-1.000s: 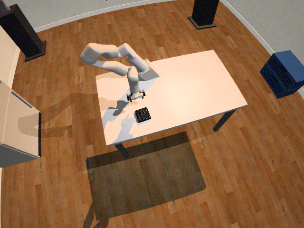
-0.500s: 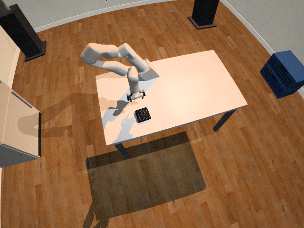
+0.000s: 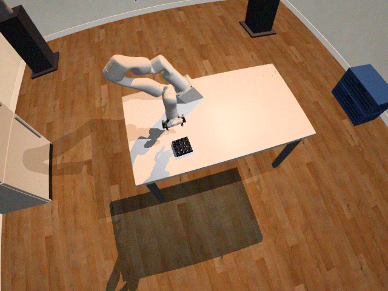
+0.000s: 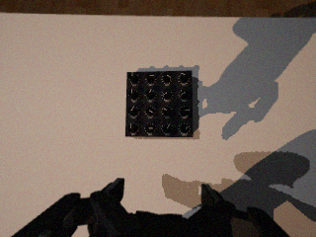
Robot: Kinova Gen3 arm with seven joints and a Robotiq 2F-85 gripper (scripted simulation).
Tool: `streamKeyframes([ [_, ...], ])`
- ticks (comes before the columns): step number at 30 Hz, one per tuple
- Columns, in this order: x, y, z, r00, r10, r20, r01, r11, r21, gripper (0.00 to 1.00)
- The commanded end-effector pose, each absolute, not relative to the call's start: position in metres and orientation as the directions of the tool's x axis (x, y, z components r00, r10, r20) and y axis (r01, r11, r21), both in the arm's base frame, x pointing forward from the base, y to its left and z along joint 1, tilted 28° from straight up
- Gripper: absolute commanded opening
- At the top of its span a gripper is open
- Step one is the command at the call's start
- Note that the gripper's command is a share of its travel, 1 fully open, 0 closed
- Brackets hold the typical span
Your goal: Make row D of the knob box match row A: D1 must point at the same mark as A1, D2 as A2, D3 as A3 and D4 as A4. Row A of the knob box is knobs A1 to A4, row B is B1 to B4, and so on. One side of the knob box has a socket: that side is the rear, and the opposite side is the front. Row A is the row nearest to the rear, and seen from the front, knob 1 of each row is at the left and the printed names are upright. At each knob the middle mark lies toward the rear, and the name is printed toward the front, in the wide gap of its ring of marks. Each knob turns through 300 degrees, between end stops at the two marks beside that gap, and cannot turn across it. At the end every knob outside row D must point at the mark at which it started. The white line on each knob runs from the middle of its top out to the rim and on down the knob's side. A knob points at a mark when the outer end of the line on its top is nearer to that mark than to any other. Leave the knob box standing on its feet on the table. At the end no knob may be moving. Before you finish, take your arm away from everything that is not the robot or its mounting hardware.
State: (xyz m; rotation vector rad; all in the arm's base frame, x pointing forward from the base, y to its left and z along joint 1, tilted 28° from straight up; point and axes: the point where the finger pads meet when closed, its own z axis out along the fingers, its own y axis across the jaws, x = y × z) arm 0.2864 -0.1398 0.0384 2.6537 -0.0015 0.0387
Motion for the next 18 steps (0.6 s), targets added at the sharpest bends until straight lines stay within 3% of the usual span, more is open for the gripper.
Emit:
streamKeyframes([
  [1, 0.287, -0.14, 0.039, 1.0, 0.006, 0.029, -0.008, -0.883, 0.468, 1.0],
  [18, 0.3, -0.139, 0.042, 1.0, 0.013, 0.028, -0.002, -0.881, 0.473, 1.0],
])
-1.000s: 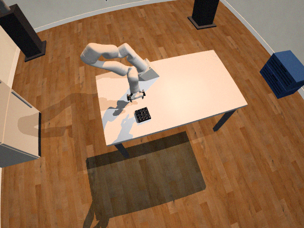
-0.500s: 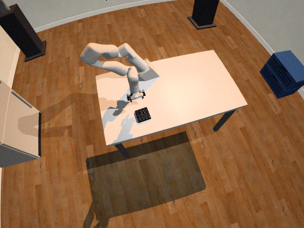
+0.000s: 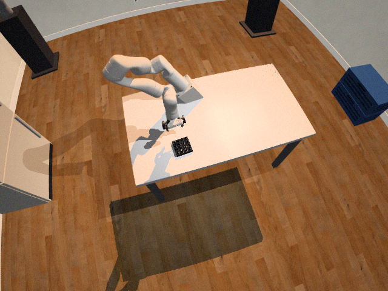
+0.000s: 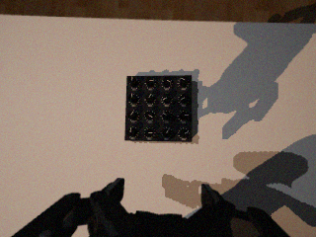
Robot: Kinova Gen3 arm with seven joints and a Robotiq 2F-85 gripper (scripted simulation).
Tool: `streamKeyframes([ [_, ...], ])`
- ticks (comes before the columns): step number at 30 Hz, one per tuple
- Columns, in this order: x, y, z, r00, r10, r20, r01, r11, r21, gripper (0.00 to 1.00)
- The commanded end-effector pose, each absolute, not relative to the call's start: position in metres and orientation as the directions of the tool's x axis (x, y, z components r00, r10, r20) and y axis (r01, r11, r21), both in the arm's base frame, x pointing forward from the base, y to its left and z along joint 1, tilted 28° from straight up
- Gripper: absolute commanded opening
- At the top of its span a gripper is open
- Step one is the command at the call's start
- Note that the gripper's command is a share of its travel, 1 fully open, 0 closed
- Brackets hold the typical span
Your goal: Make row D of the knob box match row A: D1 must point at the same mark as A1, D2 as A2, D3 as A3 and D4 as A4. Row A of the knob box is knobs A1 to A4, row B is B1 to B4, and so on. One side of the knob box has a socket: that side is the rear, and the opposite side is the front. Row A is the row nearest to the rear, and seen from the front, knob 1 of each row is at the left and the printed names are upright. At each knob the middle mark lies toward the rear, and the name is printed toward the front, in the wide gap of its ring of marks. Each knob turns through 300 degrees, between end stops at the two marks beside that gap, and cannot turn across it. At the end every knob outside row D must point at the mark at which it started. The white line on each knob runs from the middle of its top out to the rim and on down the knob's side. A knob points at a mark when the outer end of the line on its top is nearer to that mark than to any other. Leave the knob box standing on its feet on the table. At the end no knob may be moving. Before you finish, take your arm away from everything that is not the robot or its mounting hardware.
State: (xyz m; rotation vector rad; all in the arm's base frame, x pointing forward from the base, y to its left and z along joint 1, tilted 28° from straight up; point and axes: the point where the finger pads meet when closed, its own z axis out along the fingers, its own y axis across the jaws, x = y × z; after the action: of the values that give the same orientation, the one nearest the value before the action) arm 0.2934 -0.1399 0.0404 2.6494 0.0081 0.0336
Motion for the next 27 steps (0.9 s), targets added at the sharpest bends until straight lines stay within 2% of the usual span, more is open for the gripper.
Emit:
streamKeyframes([
  [1, 0.306, -0.139, 0.044, 0.999, 0.016, 0.028, 0.001, -0.88, 0.474, 1.0],
  [8, 0.347, -0.134, 0.057, 0.999, 0.035, 0.015, 0.024, -0.881, 0.472, 1.0],
  [13, 0.355, -0.132, 0.06, 0.999, 0.039, 0.012, 0.029, -0.883, 0.469, 1.0],
  [14, 0.355, -0.132, 0.06, 0.999, 0.039, 0.012, 0.029, -0.883, 0.469, 0.19],
  [27, 0.355, -0.132, 0.06, 0.999, 0.039, 0.012, 0.029, -0.883, 0.469, 0.19],
])
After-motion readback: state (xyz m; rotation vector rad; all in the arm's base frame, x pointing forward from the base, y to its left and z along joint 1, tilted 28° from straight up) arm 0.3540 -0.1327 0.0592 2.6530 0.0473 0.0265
